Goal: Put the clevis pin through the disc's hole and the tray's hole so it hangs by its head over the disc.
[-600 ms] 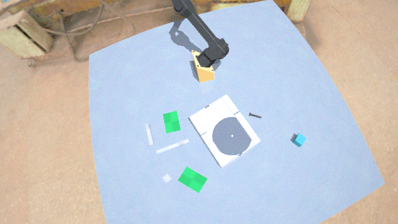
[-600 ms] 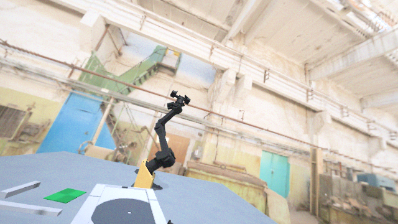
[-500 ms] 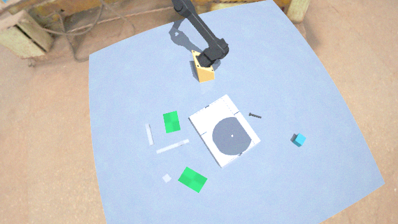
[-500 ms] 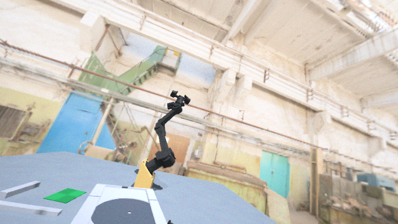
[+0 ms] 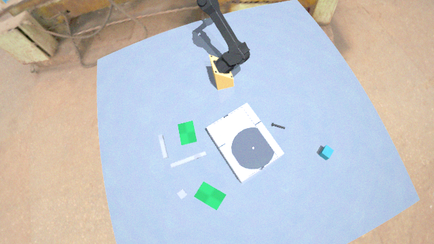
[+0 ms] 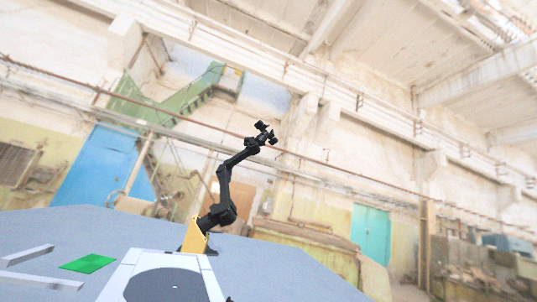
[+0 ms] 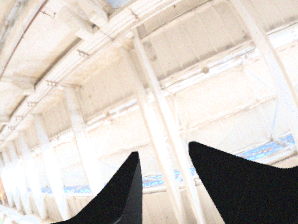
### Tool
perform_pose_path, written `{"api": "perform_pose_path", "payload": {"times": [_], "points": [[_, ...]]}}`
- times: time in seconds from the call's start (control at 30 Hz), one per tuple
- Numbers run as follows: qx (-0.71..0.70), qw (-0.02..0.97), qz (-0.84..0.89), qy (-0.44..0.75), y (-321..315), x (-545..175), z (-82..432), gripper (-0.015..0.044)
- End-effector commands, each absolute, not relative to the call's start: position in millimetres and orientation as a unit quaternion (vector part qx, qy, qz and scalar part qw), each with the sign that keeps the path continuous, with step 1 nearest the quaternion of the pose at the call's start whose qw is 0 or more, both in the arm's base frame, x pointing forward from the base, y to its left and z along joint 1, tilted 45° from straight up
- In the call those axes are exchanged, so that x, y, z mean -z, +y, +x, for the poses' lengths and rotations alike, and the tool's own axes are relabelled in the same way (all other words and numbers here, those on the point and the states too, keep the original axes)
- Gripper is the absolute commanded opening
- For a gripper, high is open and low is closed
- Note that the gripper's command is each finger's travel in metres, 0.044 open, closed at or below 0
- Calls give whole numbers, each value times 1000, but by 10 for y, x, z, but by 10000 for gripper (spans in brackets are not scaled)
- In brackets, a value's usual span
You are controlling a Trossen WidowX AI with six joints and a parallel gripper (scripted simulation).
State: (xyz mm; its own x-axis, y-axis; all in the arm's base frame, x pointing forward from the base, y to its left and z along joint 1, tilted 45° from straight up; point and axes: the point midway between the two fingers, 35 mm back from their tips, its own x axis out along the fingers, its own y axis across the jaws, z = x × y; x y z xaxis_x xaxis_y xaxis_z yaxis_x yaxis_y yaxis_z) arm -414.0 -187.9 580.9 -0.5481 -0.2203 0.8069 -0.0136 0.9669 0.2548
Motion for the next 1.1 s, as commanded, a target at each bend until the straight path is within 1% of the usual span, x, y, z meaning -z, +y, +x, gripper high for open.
{"api": "perform_pose_path", "payload": {"times": [0.0, 0.13, 0.27, 0.57, 0.8, 1.07], "points": [[37, 527, 40, -848, -1432, -6207, -3669, 160], [-22, 575, 27, -817, -1080, -6476, -3216, 160], [-61, 608, 23, -791, -864, -6631, -2896, 160], [-170, 715, 30, -677, -229, -6950, -1721, 160], [-237, 791, 57, -561, 188, -6962, -709, 160], [-294, 861, 128, -395, 548, -6706, 463, 160]]}}
